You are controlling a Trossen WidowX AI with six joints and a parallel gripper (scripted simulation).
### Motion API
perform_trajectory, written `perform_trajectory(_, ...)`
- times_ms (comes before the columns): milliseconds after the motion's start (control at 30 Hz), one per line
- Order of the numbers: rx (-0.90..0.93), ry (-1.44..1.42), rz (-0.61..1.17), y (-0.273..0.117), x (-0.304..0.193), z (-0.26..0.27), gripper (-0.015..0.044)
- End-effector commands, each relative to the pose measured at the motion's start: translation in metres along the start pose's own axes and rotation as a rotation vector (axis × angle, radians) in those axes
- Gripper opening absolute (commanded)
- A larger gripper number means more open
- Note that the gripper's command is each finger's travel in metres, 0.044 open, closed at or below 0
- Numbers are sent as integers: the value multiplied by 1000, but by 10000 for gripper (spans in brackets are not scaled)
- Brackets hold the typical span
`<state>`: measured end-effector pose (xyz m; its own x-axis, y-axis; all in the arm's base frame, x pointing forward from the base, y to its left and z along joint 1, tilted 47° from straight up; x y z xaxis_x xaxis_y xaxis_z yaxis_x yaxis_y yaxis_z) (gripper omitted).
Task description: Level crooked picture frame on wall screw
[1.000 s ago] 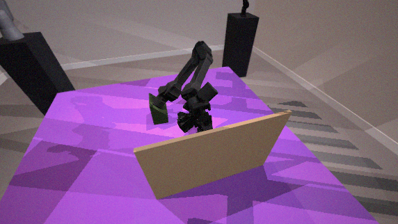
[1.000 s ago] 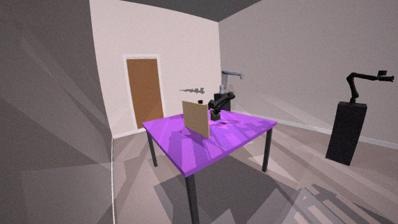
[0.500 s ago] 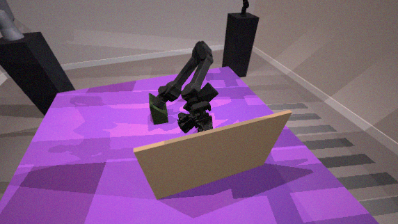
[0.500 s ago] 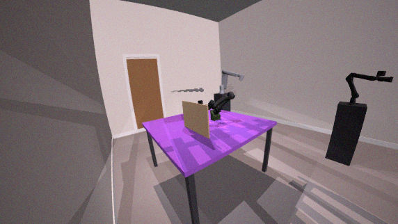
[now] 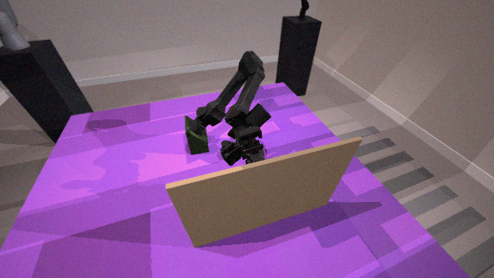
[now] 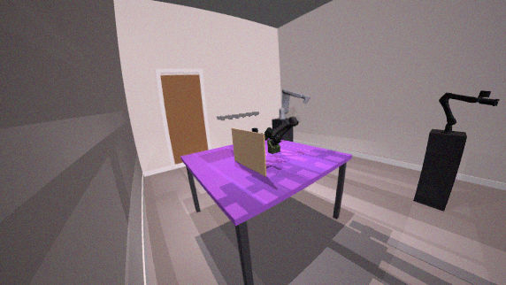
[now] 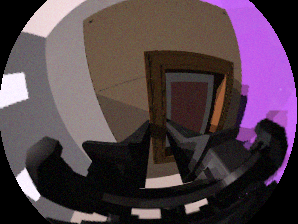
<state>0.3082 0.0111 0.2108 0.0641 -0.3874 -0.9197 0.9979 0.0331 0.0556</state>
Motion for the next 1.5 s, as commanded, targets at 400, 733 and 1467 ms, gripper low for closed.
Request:
perform_trajectory(400, 0, -5, 0, 0, 0, -1, 0)
perform_trajectory(733, 0, -89, -1, 0, 0, 0, 0)
perform_trajectory(1467, 4, -142, -2, 0, 0, 1, 210)
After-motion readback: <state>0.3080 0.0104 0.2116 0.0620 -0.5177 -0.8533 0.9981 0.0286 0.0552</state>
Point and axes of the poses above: the point midway between the two fingers, 35 mm back from their tips, its own y axis out along the fingers, its own z axis across the jaws, x = y × z, the point moved 6 cm from there along -y, back along the fingers, and after that the axes turned 12 degrees about y, right-handed, at the moved point
